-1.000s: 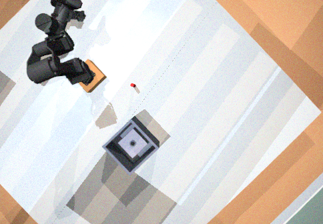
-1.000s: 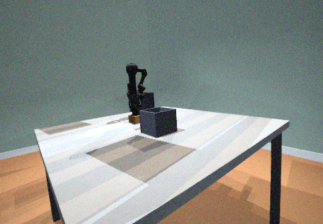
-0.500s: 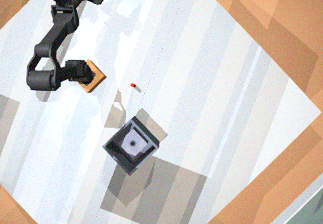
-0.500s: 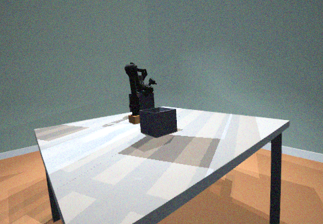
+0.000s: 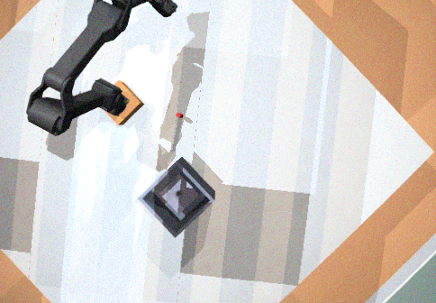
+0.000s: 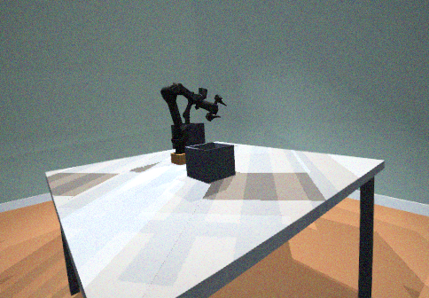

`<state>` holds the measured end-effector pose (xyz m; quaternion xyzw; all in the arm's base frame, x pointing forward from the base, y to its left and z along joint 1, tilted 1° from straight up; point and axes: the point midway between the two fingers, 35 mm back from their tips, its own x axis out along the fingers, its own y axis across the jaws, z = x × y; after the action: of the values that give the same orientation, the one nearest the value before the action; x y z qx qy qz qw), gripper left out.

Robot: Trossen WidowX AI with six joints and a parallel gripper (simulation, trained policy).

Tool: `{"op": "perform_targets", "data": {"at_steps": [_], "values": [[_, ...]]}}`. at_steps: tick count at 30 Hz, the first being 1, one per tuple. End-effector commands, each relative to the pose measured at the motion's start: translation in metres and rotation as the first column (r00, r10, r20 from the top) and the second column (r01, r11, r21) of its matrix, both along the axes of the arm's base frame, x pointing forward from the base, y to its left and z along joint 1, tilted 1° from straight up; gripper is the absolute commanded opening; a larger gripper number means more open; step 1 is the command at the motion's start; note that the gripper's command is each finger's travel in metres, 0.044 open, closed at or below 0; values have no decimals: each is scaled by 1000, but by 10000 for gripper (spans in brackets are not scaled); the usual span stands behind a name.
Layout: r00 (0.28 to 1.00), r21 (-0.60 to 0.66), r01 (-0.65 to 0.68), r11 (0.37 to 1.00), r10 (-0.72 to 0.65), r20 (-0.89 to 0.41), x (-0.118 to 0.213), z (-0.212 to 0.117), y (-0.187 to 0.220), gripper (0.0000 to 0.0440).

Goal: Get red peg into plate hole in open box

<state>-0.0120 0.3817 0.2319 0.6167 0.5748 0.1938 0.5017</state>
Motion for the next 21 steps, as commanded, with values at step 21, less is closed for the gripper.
{"op": "perform_targets", "data": {"at_steps": [21], "values": [[946, -690, 232, 685, -325, -4, 188, -19, -151, 440]]}}
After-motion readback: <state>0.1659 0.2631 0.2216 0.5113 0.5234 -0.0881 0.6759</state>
